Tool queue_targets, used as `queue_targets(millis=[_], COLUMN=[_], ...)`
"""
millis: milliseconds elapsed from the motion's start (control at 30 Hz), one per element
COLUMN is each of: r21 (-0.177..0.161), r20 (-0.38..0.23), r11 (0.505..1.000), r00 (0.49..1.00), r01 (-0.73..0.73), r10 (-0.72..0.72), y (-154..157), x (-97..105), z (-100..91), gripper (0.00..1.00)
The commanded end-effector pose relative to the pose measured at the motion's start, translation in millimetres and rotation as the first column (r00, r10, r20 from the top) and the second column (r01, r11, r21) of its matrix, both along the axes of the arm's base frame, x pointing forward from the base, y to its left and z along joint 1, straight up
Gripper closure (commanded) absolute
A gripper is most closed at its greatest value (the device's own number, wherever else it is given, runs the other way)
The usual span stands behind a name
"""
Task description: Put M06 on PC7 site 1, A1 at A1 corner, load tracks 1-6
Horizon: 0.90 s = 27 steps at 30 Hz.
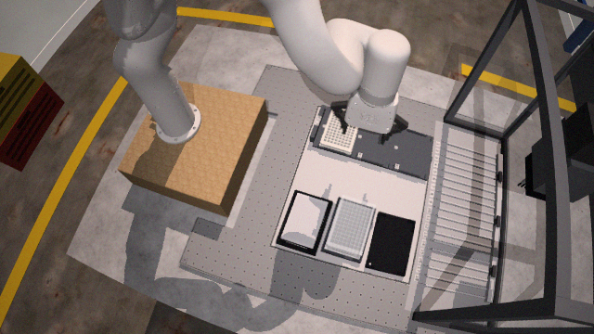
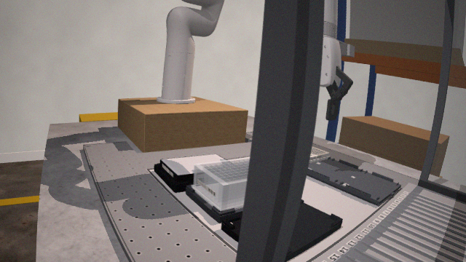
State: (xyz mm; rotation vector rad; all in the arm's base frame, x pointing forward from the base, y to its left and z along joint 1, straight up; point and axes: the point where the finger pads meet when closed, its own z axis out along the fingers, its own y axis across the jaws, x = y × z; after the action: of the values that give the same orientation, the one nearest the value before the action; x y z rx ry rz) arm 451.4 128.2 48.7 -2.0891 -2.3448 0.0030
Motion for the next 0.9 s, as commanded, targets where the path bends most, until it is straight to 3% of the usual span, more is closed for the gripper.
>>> queue_targets(millis=[0,300,867], r21=[0.001,0.001,0.001], r20=[0.003,0.003,0.003], r11=[1.0,1.0,1.0], r00=[1.0,1.0,1.0], r01=[0.0,0.0,0.0], r10=[0.0,0.0,0.0], y=[-13.3,-35.9,-36.0], x=[18.4,45.1,45.3], z=[-0.5,-3.0,-4.6], gripper=[0.0,0.0,0.0])
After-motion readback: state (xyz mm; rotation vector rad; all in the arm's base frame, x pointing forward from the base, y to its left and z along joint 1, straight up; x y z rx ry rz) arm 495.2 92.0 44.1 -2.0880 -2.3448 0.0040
